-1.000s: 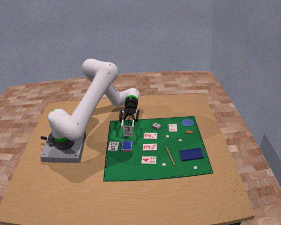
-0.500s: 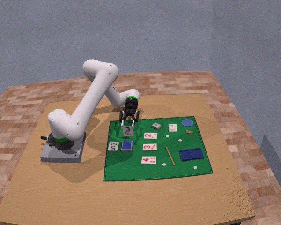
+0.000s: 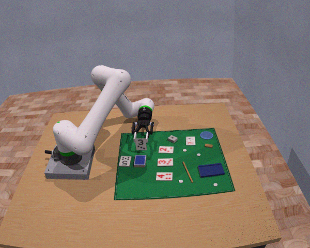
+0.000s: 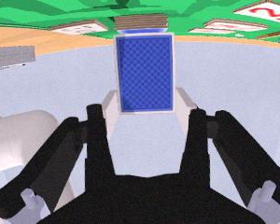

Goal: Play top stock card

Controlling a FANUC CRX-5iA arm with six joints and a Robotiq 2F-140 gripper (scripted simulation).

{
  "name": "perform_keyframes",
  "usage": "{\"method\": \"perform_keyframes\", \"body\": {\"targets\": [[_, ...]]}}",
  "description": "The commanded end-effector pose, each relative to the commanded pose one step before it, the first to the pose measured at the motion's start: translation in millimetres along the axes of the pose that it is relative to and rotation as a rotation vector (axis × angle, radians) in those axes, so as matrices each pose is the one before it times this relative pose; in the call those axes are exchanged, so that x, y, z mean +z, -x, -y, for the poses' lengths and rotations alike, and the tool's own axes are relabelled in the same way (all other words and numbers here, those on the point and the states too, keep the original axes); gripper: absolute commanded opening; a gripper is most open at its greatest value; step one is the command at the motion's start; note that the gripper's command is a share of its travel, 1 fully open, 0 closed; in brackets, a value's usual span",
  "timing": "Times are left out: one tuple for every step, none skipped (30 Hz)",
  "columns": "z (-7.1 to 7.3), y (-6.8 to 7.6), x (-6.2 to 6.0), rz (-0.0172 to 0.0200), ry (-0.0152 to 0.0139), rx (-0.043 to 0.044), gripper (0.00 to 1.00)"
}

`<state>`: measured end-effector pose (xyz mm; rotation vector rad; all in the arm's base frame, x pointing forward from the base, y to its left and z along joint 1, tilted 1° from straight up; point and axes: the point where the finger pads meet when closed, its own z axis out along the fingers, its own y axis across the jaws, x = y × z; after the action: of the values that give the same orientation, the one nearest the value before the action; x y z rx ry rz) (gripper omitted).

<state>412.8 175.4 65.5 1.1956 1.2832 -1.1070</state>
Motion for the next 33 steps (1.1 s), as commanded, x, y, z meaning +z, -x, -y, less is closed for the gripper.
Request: {"method": "perform_keyframes", "body": {"targets": [[-0.02,0.17,0.1,0.00024,-0.00028,0.00007,0.42],[0.0,0.0,0.0,0.0,0.0,0.0,0.42],[0.0,0.0,0.0,0.0,0.0,0.0,0.42],[0.0,0.0,0.0,0.0,0.0,0.0,0.42],[0.0,0.0,0.0,0.0,0.0,0.0,0.42],[0.0,0.0,0.0,0.0,0.0,0.0,0.42],[0.0,0.0,0.0,0.0,0.0,0.0,0.42],[0.0,0.0,0.0,0.0,0.0,0.0,0.42],[0.0,0.0,0.0,0.0,0.0,0.0,0.42],[0.0,0.0,0.0,0.0,0.0,0.0,0.42],[0.0,0.0,0.0,0.0,0.0,0.0,0.42],[0.0,0.0,0.0,0.0,0.0,0.0,0.42],[0.0,0.0,0.0,0.0,0.0,0.0,0.42],[0.0,0.0,0.0,0.0,0.0,0.0,0.42],[0.0,0.0,0.0,0.0,0.0,0.0,0.42],[0.0,0.0,0.0,0.0,0.0,0.0,0.42],[0.0,0.0,0.0,0.0,0.0,0.0,0.42],[0.0,-0.03,0.01,0.0,0.0,0.0,0.42],[0.0,-0.07,0.01,0.0,0.0,0.0,0.42],[0.0,-0.13,0.02,0.0,0.0,0.0,0.42],[0.0,-0.2,0.04,0.0,0.0,0.0,0.42],[0.0,-0.28,0.05,0.0,0.0,0.0,0.42],[0.0,-0.37,0.07,0.0,0.0,0.0,0.42],[0.0,0.0,0.0,0.0,0.0,0.0,0.42],[0.0,0.0,0.0,0.0,0.0,0.0,0.42],[0.0,-0.46,0.09,0.0,0.0,0.0,0.42],[0.01,-0.55,0.11,0.0,0.0,0.0,0.42],[0.01,-0.65,0.13,0.0,0.0,0.0,0.42],[0.01,-0.74,0.15,0.0,0.0,0.0,0.42],[0.01,-0.83,0.17,0.0,0.0,0.0,0.42],[0.01,-0.9,0.17,0.0,0.0,0.0,0.42],[0.01,-0.98,0.19,0.0,0.0,0.0,0.42],[0.01,-1.05,0.2,0.0,0.0,0.0,0.42]]}}
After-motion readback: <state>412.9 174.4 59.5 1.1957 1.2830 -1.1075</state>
